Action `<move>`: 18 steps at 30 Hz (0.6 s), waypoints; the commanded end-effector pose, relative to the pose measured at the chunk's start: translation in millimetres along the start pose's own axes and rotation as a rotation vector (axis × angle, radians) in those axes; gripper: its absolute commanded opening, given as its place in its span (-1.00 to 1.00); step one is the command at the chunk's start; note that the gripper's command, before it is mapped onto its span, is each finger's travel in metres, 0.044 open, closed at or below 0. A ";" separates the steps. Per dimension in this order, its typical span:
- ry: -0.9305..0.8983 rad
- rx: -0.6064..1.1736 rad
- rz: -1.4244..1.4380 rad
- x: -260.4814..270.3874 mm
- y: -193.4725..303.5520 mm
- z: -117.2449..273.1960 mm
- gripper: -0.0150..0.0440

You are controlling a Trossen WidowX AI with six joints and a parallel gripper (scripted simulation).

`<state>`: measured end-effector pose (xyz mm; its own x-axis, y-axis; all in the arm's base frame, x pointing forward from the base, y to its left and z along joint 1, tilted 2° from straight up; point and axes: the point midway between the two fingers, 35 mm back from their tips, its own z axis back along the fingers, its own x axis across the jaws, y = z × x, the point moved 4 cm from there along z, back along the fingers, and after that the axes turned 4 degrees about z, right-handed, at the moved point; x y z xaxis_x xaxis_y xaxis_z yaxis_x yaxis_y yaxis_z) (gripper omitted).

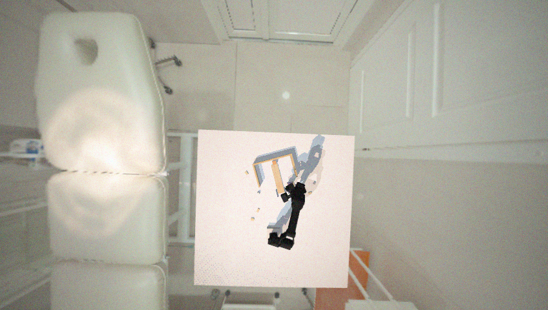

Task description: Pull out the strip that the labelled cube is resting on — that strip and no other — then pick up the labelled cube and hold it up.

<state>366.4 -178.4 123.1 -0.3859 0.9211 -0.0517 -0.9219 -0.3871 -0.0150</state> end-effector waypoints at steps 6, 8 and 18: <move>0.006 0.000 -0.001 -7.7 -34.1 6.0 1.00; 0.006 -0.001 -0.001 -9.6 -41.3 7.4 1.00; 0.006 -0.001 -0.001 -10.5 -43.0 -4.3 0.36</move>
<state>410.2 -171.2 126.0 -0.3882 0.9197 -0.0586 -0.9205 -0.3901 -0.0240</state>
